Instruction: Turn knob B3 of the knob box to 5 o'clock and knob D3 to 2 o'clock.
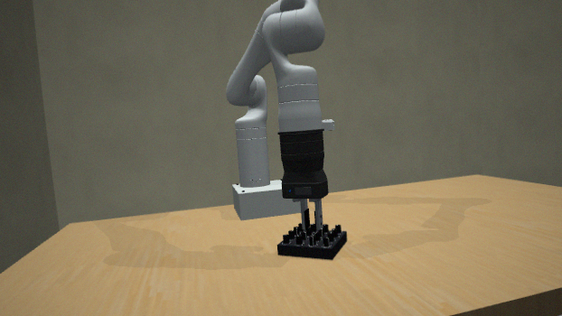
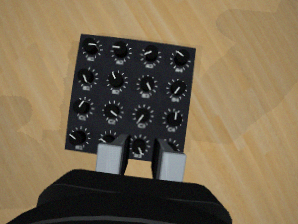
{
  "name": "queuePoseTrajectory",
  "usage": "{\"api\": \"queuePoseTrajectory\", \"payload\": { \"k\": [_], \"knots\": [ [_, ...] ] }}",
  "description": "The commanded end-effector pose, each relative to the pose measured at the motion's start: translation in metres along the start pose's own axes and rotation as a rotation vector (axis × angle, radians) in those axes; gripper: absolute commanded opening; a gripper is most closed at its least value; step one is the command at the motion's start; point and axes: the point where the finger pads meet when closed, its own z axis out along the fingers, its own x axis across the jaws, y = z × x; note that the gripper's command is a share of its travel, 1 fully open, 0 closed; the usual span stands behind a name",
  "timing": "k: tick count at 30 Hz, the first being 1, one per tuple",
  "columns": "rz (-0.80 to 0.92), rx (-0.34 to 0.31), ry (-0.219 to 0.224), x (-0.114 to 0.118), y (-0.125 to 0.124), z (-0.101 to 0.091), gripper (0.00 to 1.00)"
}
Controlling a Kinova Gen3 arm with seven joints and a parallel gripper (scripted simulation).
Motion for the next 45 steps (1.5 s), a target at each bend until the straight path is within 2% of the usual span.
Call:
{"api": "queuePoseTrajectory", "payload": {
  "k": [1, 14, 45],
  "knots": [
    [0.002, 0.001, -0.003, -0.0016, 0.0003, 0.0024, 0.46],
    [0.002, 0.001, -0.003, -0.0016, 0.0004, 0.0094, 0.46],
    [0.002, 0.001, -0.003, -0.0016, 0.0004, 0.0098, 0.46]
  ]
}}
